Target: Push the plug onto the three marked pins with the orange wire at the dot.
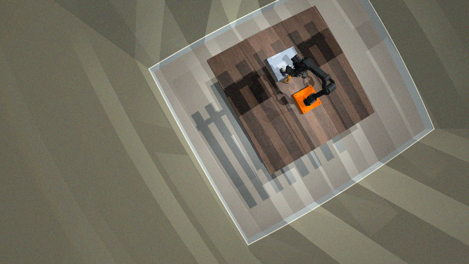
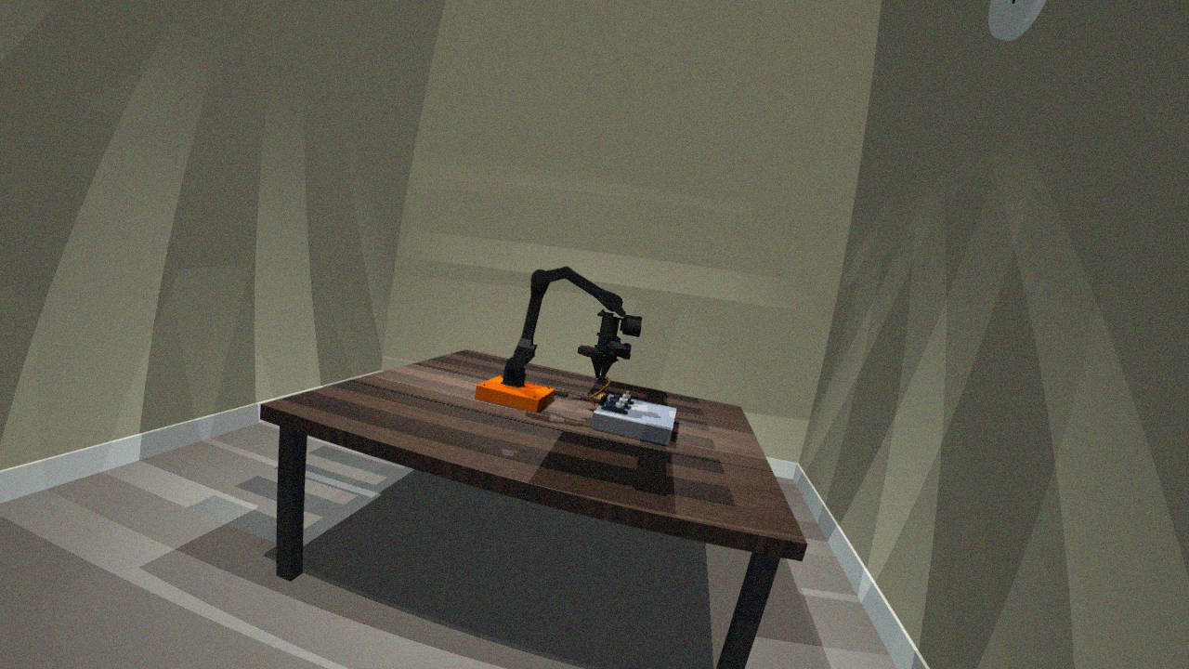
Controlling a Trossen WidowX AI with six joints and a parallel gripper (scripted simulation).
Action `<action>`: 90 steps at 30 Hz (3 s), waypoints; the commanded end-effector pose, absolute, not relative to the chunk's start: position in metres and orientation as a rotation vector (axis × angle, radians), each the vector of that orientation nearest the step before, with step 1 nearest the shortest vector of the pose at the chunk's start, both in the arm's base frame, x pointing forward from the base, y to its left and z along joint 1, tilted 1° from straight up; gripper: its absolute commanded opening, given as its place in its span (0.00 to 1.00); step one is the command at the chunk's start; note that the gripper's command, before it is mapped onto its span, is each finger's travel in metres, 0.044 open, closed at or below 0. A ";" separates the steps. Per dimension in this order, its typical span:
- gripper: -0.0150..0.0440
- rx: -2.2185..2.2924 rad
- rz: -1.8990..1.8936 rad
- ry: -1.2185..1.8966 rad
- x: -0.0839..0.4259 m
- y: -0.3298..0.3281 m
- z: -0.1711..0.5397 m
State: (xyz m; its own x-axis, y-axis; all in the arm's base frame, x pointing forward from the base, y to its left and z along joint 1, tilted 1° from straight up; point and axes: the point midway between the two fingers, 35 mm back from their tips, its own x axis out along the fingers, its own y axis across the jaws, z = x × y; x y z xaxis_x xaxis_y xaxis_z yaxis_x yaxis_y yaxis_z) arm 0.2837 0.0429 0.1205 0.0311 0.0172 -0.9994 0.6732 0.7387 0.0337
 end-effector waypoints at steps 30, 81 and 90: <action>0.25 0.043 -0.012 1.543 0.234 0.014 0.074; 0.25 0.040 -0.009 1.540 0.288 0.012 0.073; 0.34 0.040 -0.009 1.540 0.290 0.012 0.071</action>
State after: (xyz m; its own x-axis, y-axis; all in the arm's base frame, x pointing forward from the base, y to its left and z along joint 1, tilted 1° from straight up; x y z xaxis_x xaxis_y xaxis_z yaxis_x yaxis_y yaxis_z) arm 0.2886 0.0117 0.0711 0.0217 0.0154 -0.9996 0.0379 0.9992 0.0163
